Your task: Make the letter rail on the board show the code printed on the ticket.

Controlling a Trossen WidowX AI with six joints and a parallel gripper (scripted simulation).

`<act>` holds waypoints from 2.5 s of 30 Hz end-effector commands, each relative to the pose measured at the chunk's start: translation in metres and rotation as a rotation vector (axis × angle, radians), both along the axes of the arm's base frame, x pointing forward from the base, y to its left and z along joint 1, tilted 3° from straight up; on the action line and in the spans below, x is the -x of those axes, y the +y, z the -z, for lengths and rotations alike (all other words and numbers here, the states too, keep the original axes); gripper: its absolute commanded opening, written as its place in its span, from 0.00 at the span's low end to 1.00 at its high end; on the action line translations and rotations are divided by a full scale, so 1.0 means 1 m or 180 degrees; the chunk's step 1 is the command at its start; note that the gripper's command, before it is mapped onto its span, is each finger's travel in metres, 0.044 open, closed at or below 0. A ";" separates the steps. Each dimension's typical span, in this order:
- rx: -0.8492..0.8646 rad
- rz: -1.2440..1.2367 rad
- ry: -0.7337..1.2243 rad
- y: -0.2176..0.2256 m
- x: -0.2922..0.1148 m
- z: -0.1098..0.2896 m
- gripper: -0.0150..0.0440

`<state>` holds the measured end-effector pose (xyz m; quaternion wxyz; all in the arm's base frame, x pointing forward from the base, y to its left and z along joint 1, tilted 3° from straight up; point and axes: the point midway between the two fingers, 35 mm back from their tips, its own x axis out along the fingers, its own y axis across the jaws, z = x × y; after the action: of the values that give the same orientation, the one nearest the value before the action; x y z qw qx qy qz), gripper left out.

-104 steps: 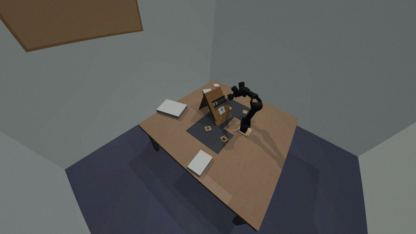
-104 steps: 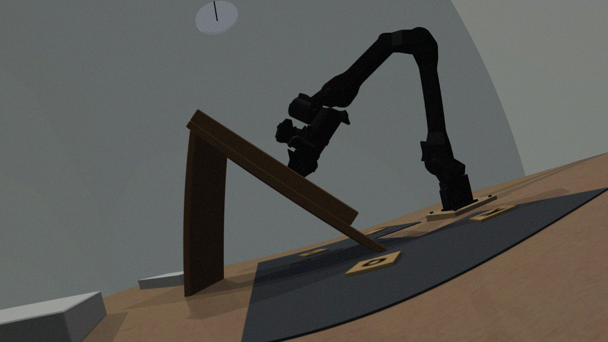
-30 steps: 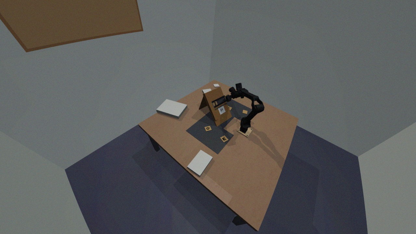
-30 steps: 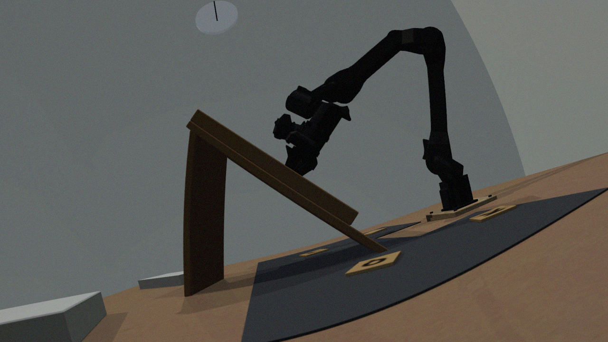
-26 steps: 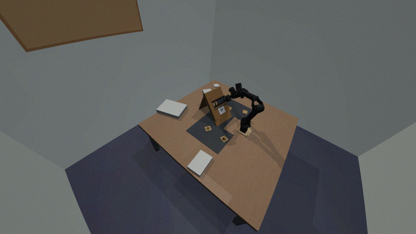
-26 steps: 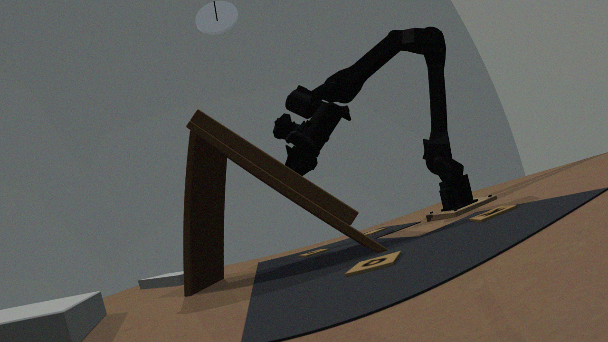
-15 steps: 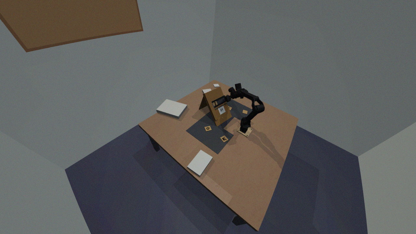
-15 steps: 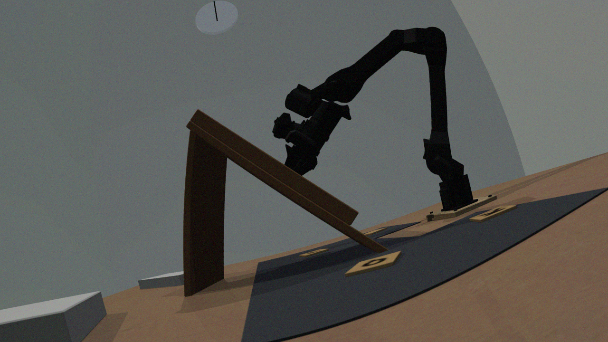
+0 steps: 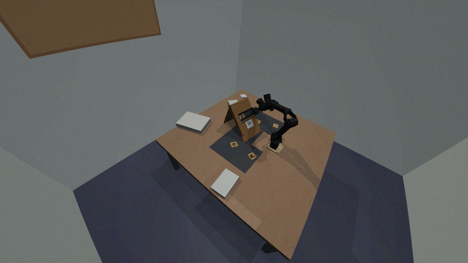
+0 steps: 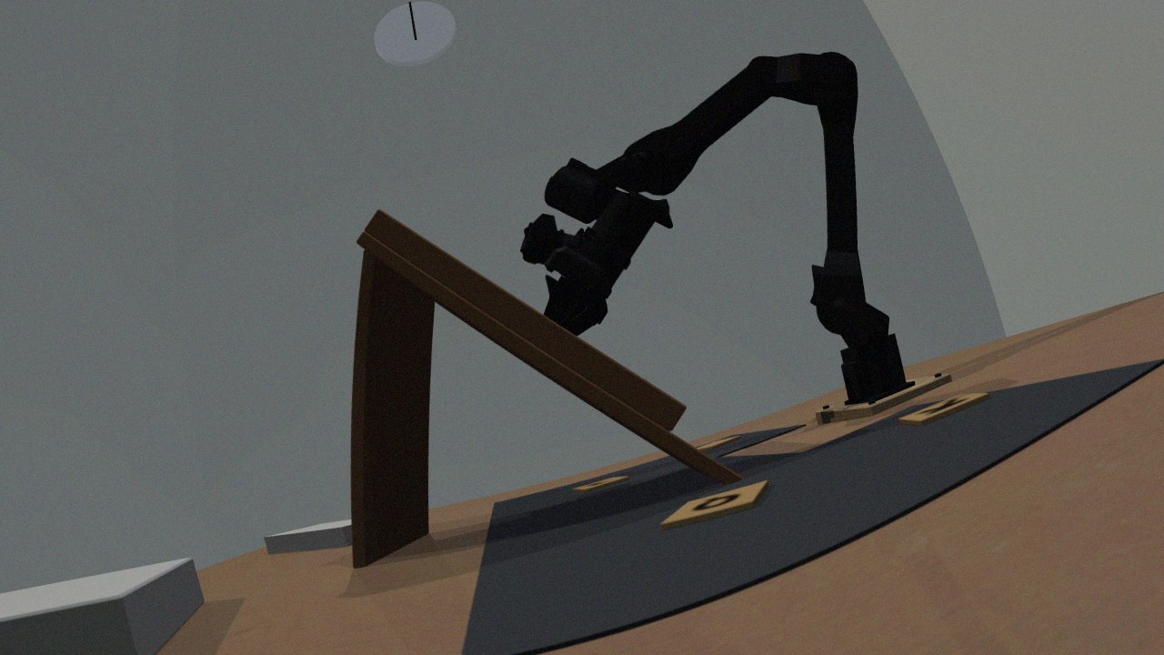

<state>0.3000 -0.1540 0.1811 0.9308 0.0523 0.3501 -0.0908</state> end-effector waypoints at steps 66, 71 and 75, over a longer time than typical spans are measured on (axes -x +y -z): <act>-0.0011 0.0011 -0.0008 0.032 -0.007 -0.001 0.25; -0.0012 0.0011 -0.0008 0.034 -0.008 -0.001 0.25; -0.0013 0.0011 -0.0008 0.036 -0.008 -0.001 0.25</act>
<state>0.3077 -0.1192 0.1821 0.9309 0.0540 0.3499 -0.0902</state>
